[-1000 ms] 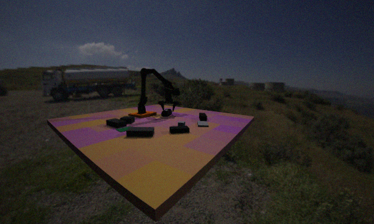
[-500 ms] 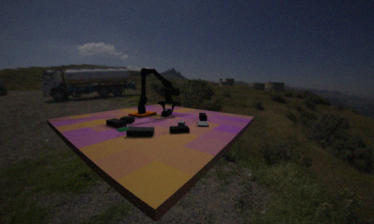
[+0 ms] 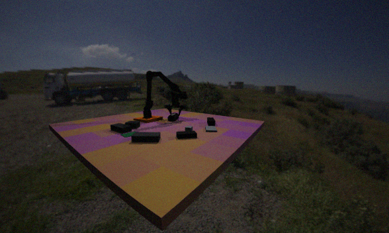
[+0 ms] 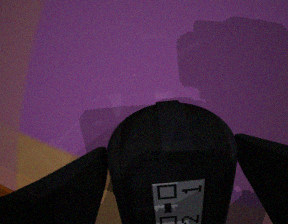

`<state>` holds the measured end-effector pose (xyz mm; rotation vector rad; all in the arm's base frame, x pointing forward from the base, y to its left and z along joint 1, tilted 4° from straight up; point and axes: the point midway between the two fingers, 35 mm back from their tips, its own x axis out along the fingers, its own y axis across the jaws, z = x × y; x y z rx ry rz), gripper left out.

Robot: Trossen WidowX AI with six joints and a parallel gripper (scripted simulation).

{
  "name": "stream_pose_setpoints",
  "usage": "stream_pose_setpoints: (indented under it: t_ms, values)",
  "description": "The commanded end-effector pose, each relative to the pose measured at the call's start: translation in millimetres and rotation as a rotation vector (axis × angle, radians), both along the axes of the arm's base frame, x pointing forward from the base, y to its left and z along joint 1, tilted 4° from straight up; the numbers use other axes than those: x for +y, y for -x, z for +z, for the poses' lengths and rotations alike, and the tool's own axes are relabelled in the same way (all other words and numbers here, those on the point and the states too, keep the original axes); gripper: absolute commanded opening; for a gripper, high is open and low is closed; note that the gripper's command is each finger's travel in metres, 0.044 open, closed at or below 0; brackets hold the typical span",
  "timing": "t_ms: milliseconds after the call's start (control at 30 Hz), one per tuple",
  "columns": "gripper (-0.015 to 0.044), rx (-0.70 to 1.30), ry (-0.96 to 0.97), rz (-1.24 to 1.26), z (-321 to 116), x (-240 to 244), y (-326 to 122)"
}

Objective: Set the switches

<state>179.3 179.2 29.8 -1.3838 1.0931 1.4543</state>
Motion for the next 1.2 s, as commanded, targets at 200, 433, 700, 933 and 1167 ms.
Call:
stream_pose_setpoints:
  t_ms: [200,433,700,933,1167]
  values:
    - [0.0336,-0.003,0.002,-0.002,6,-2,-1]
    - [0.0336,-0.003,0.002,-0.002,11,-4,-2]
    - [0.0336,-0.003,0.002,-0.002,17,-6,-3]
    - [0.0336,-0.003,0.002,-0.002,23,-8,-4]
    - [0.0336,-0.004,0.003,-0.002,28,-10,-5]
